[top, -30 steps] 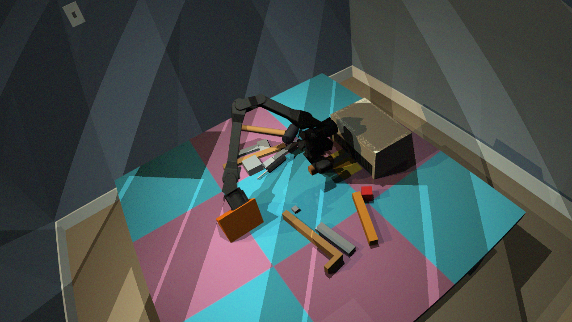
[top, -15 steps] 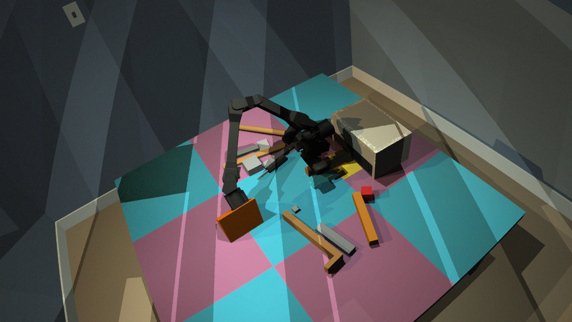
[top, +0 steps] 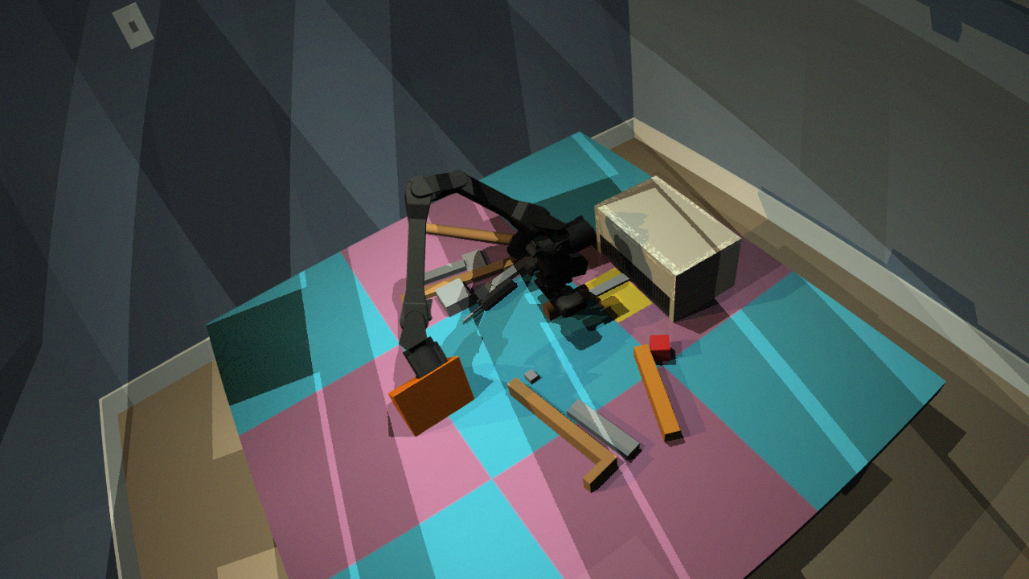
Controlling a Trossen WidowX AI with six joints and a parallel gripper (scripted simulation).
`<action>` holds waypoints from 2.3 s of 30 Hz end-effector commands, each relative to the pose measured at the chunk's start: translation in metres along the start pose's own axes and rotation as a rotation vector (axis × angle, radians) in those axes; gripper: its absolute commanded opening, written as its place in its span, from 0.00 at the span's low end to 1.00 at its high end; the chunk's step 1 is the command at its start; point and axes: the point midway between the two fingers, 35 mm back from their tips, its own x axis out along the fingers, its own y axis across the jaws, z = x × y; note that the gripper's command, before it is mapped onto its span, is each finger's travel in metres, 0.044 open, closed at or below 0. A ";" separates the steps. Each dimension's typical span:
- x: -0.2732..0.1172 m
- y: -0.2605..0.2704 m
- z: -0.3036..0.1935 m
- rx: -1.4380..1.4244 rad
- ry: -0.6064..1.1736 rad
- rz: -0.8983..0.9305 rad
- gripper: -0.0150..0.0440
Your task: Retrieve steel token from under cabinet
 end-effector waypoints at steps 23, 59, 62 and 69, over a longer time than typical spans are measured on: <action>0.001 0.000 -0.029 0.007 0.004 -0.001 0.25; 0.001 0.002 -0.068 0.009 0.006 -0.001 0.25; 0.001 0.002 -0.072 0.009 0.006 -0.001 0.25; 0.001 0.003 -0.080 0.010 0.007 -0.001 0.25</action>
